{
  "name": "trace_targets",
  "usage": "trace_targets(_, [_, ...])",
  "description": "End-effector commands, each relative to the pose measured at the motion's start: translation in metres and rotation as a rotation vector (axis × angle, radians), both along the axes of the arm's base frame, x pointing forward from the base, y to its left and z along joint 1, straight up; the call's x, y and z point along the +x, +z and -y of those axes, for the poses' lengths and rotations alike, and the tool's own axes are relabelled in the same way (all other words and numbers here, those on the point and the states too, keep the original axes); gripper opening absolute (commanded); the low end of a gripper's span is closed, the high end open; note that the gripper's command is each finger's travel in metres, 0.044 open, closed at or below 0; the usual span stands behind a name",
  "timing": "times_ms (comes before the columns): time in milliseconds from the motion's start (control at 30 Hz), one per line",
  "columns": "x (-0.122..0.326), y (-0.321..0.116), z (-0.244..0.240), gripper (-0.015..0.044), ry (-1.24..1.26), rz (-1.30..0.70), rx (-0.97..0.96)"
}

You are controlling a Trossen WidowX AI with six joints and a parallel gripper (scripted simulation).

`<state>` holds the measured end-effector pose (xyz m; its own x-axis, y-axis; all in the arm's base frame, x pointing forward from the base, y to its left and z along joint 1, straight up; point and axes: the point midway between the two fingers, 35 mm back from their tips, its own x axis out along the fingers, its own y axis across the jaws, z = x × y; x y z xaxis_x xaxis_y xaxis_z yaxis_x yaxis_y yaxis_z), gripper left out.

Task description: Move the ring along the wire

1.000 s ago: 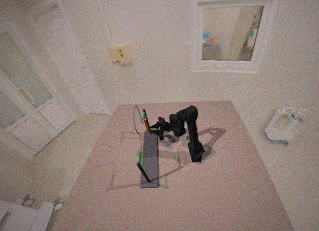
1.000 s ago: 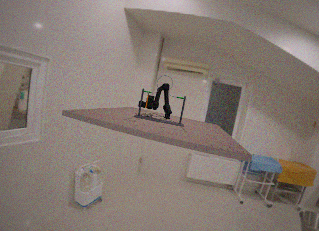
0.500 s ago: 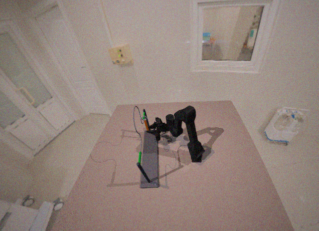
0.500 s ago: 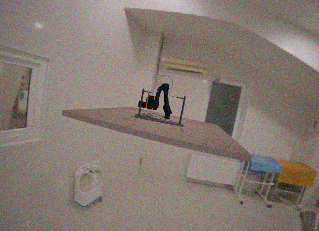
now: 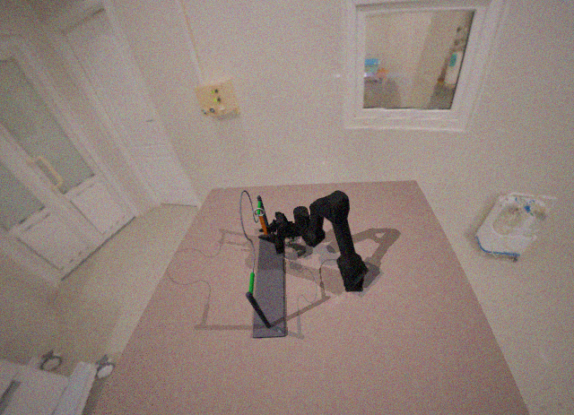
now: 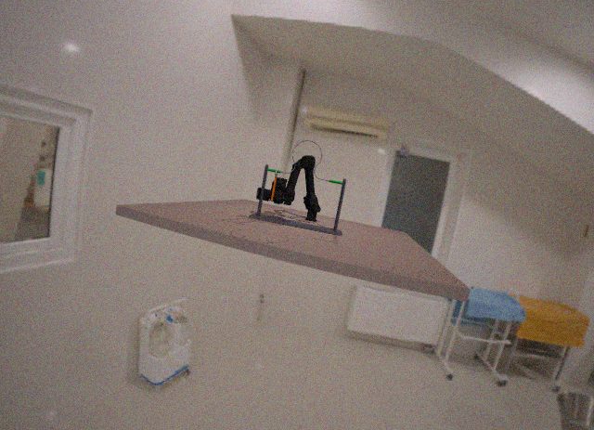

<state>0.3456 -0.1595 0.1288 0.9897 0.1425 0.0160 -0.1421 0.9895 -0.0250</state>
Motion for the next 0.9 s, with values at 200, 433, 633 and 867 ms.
trace_targets(200, [0.0016,0.0007,0.0008,0.016,-0.003,0.001,0.004])
trace_targets(433, [0.0016,0.0007,0.0008,0.016,-0.003,0.001,0.004])
trace_targets(633, [0.0012,0.0009,0.0002,0.0022,0.0,0.003,-0.002])
trace_targets(867, [0.0012,0.0009,0.0002,-0.0142,0.0,0.003,-0.002])
